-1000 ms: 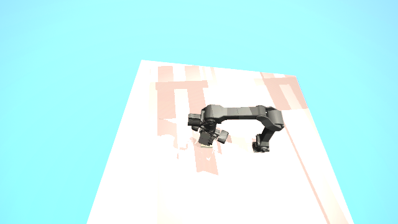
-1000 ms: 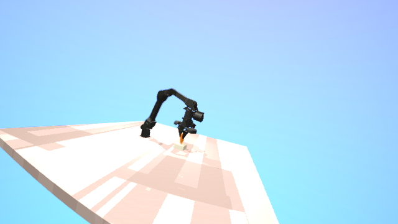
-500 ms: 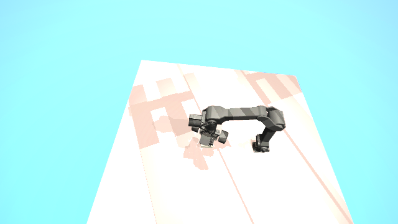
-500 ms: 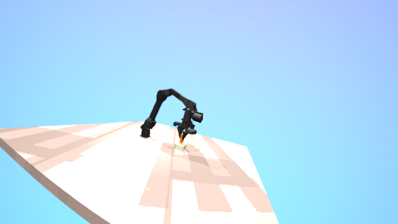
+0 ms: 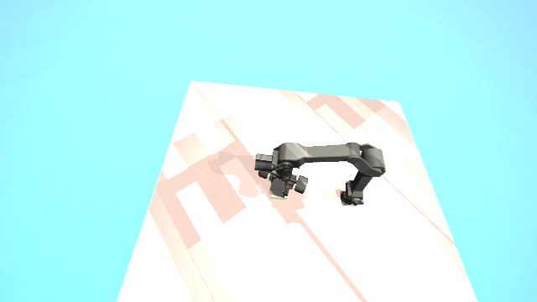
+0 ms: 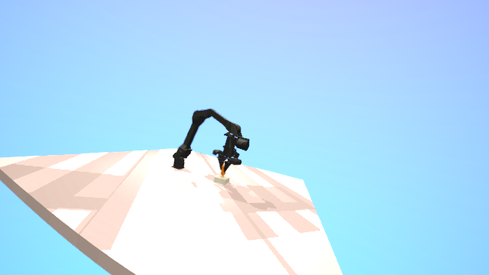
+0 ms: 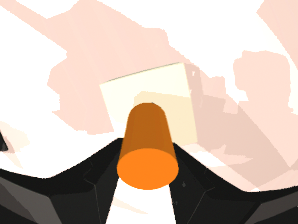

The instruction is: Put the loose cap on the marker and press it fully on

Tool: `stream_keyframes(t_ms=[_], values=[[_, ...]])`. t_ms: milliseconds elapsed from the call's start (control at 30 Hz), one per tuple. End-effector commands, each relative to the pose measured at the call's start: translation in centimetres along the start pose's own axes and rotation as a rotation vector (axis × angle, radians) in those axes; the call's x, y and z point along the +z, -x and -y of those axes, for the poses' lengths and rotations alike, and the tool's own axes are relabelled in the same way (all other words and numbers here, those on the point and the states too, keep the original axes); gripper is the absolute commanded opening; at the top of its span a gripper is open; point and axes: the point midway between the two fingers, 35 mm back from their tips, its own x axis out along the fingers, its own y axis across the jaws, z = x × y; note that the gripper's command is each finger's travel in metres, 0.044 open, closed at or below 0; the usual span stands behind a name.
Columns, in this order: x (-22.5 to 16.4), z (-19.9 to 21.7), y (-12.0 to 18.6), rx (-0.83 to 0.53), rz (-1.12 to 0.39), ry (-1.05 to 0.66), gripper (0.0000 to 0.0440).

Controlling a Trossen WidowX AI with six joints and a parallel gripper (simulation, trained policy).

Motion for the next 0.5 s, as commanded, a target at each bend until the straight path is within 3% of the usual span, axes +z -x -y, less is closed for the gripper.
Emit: stream_keyframes(t_ms=[0,467], values=[[0.00,-0.46,-1.90,0.051,-0.014,0.008,0.0038],[0.00,-0.46,-1.95,0.051,-0.014,0.010,0.0057]])
